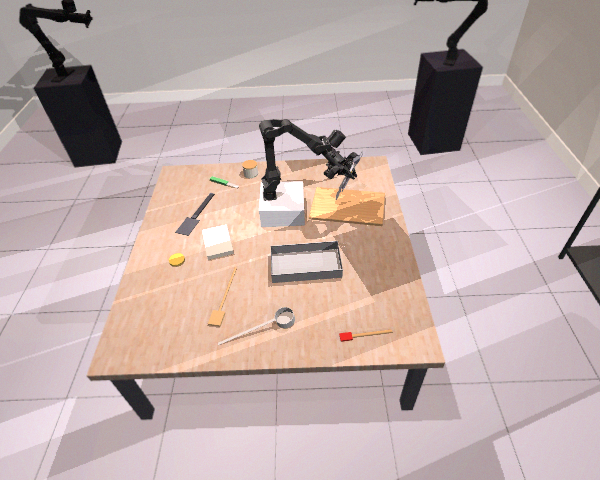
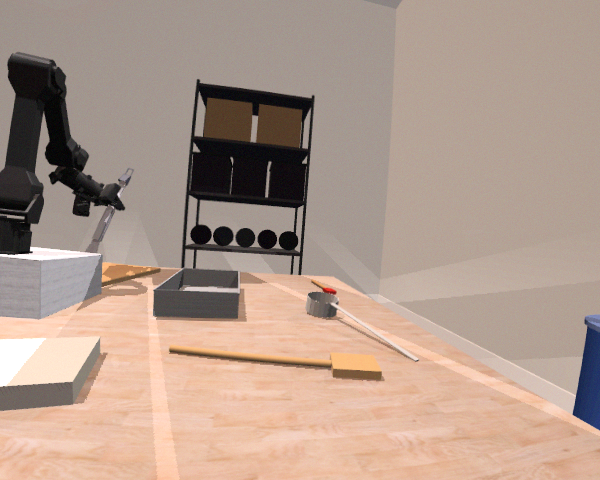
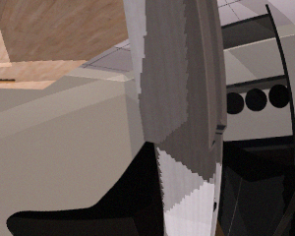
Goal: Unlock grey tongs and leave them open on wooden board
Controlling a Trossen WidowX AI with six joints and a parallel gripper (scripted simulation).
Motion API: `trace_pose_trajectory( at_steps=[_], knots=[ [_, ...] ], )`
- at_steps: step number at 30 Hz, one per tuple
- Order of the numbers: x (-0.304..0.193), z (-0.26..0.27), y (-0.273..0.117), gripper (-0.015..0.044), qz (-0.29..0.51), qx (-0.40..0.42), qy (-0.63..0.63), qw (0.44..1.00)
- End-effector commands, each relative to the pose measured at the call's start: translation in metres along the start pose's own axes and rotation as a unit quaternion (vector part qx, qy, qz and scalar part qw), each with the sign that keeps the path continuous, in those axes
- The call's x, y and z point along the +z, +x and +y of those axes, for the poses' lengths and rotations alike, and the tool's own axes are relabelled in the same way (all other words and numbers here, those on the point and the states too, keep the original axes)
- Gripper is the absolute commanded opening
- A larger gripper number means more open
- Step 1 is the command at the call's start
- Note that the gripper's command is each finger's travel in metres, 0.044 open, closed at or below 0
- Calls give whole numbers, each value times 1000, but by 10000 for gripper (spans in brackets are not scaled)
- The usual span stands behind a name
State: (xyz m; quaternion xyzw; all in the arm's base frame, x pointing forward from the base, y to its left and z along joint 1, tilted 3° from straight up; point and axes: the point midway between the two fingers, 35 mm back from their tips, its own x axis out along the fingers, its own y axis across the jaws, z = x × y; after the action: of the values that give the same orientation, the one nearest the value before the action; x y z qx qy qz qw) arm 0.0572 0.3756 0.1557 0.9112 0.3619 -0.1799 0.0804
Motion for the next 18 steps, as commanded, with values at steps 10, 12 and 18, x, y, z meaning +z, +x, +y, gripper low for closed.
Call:
trace_pose_trajectory(
  at_steps=[10, 12, 18],
  knots=[
    [2, -11, 24, -150, -95, -13, -19, 995],
    [4, -12, 27, -150, -113, -15, -23, 993],
    [9, -13, 36, -150, -167, -18, -30, 985]
  ],
)
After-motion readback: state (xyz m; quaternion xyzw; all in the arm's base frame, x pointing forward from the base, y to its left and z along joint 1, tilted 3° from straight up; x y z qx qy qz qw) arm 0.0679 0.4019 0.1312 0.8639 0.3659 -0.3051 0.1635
